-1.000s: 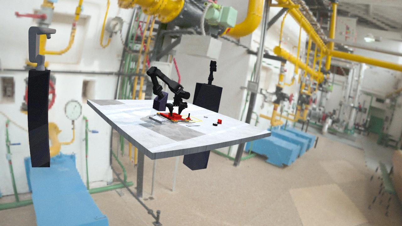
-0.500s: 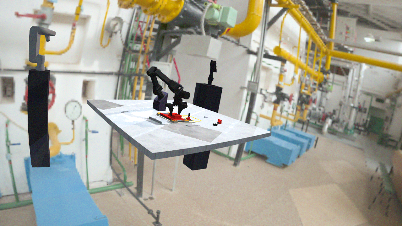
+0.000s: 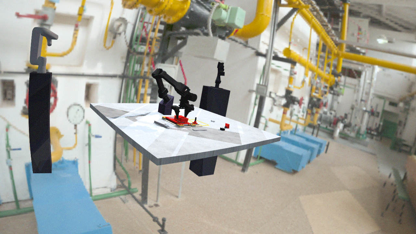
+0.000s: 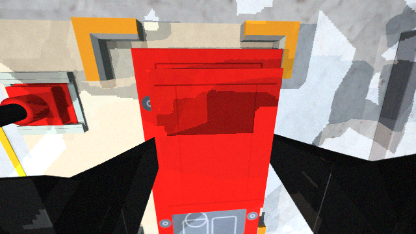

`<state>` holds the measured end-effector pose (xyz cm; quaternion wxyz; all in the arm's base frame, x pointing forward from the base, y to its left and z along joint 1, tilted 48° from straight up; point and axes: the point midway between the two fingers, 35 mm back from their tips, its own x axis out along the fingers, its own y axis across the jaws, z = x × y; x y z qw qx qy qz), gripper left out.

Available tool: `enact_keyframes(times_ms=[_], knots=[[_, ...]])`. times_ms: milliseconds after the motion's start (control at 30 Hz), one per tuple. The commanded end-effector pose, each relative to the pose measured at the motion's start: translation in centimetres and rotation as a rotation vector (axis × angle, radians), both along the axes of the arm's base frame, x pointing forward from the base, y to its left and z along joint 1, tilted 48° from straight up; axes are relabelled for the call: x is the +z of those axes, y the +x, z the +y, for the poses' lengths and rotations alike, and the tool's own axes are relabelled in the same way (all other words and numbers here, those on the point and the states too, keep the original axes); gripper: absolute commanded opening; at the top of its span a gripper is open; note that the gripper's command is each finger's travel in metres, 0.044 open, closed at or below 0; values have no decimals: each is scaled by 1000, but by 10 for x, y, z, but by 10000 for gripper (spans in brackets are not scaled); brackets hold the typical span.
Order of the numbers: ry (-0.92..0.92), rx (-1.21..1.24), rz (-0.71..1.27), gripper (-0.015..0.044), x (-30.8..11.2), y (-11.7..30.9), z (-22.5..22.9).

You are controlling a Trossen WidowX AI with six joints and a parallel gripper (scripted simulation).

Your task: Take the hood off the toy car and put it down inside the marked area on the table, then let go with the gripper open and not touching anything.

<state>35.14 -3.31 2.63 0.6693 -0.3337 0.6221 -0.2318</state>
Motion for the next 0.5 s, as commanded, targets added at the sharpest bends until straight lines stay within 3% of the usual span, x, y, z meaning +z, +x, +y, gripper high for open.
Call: enact_keyframes(times_ms=[0,467], knots=[[3,1,-6,0,2,0,4],[4,1,-5,0,8,-1,10]])
